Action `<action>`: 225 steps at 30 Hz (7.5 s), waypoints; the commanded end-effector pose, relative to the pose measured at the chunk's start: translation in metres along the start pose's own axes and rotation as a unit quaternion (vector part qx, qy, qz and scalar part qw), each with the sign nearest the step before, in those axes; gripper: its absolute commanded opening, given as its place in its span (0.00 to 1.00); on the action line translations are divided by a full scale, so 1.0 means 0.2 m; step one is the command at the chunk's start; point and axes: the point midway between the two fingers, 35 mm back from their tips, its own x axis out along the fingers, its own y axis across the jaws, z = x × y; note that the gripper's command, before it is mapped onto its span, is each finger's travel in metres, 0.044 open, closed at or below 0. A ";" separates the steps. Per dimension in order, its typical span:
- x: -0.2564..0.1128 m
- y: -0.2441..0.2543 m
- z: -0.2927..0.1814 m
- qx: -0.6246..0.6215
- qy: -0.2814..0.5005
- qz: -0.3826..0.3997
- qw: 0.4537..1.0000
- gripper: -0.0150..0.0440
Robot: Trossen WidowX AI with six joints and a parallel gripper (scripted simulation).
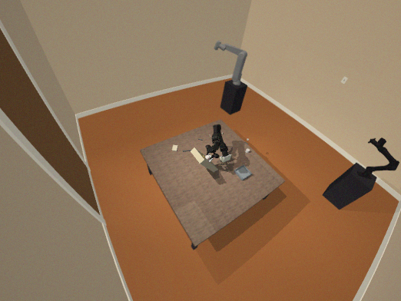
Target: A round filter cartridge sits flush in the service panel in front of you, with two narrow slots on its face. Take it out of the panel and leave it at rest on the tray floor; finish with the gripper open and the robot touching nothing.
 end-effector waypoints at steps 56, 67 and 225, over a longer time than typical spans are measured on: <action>-0.50 0.04 0.13 -0.068 -0.023 0.011 0.997 0.25; -0.46 0.30 0.14 -0.026 -0.008 0.005 1.000 0.25; -0.38 1.31 -1.64 -0.670 0.003 0.395 0.629 1.00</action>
